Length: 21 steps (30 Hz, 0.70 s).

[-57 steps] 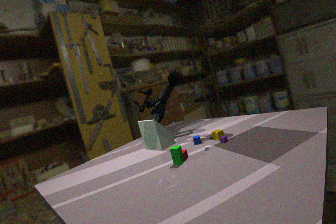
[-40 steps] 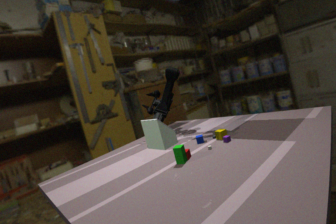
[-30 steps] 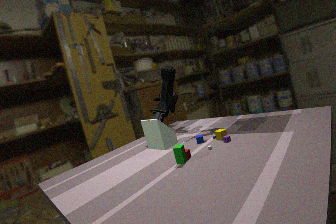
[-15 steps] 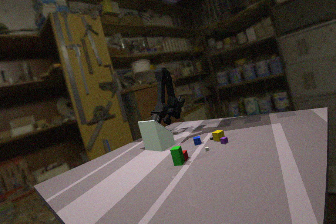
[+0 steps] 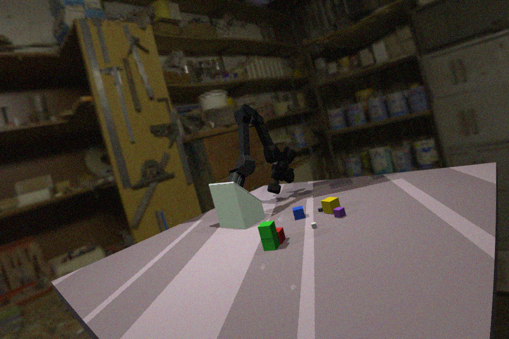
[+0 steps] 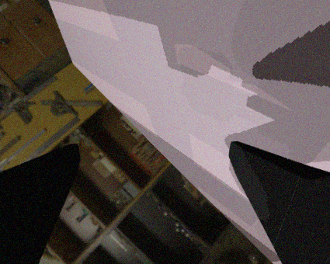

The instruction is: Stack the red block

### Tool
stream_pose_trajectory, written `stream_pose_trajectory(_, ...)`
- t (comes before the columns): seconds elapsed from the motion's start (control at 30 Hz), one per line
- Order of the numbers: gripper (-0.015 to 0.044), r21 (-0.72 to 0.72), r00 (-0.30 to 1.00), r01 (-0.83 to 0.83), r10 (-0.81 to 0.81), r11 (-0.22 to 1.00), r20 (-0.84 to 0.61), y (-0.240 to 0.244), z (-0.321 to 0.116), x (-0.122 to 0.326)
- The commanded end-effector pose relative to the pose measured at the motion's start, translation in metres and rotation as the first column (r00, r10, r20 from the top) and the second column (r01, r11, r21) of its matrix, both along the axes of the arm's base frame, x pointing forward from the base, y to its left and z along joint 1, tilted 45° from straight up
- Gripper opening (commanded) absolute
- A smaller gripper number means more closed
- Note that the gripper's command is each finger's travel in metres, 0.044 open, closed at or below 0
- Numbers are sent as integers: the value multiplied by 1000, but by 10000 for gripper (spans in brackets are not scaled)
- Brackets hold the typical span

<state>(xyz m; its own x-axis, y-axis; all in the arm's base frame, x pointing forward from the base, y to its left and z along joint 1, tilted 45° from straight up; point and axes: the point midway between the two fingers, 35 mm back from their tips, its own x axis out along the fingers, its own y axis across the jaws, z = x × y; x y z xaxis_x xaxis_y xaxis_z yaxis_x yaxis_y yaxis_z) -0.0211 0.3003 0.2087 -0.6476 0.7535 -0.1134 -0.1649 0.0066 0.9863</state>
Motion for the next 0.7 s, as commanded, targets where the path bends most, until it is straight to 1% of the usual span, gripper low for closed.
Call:
stream_pose_trajectory(0.0,440,-14,994,111,-111,994,22,9,-2,32)
stream_pose_trajectory(0.27,440,-46,938,343,-340,938,70,13,-7,106)
stream_pose_trajectory(0.53,440,-76,827,557,-544,827,140,0,-15,184)
stream_pose_trajectory(0.67,440,-85,769,633,-614,769,179,-10,-19,216)
